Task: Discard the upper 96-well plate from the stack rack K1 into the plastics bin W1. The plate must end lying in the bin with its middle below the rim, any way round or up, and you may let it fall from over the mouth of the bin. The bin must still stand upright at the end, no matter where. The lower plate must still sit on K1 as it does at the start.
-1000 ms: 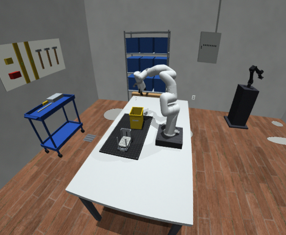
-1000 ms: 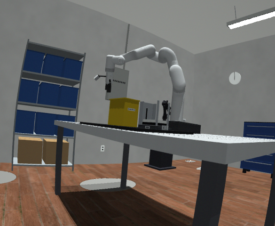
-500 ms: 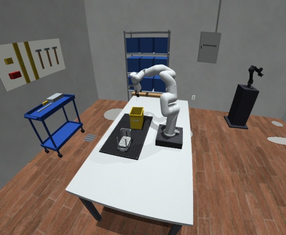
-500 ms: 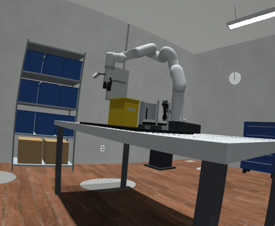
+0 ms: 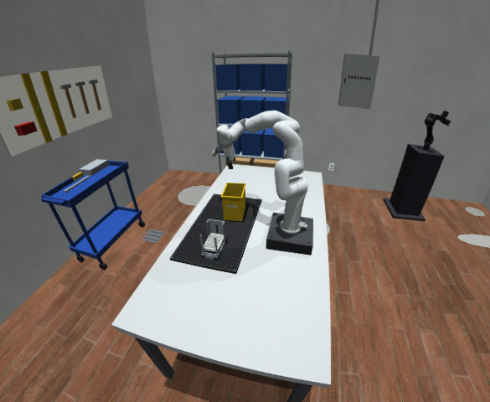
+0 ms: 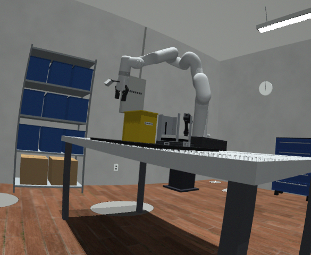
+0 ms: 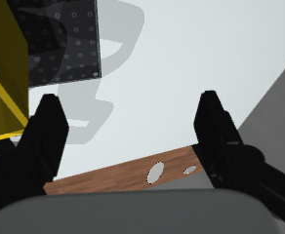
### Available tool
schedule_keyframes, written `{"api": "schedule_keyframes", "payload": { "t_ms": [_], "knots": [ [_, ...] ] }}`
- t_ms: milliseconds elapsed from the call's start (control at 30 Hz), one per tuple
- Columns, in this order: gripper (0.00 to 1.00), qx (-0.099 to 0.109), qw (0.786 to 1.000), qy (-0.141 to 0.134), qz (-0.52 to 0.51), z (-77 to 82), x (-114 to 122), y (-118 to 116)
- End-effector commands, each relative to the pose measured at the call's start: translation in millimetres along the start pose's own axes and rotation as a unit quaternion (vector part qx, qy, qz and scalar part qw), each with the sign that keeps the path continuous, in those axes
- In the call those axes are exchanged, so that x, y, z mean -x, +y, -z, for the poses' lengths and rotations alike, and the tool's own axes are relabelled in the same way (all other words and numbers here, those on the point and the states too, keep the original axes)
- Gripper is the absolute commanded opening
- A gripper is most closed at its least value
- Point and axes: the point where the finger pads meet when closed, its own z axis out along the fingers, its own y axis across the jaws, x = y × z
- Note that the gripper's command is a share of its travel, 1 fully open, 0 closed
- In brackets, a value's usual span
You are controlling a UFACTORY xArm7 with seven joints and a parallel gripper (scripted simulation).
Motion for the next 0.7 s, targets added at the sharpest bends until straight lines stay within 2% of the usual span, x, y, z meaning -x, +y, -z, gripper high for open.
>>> {"api": "schedule_keyframes", "payload": {
  "t_ms": [0, 67, 233, 500, 667],
  "knots": [
    [1.0, 0.0, 1.0, 0.005, 0.008, 6.6, -9, -13],
    [1.0, 0.0, 1.0, 0.005, 0.008, 8.0, -12, -17],
    [1.0, -0.01, 0.996, 0.023, 0.082, 14.8, -22, -39],
    [1.0, -0.01, 0.996, 0.023, 0.082, 25.3, -37, -72],
    [1.0, -0.015, 0.991, 0.034, 0.13, 29.4, -42, -86]
  ]
}}
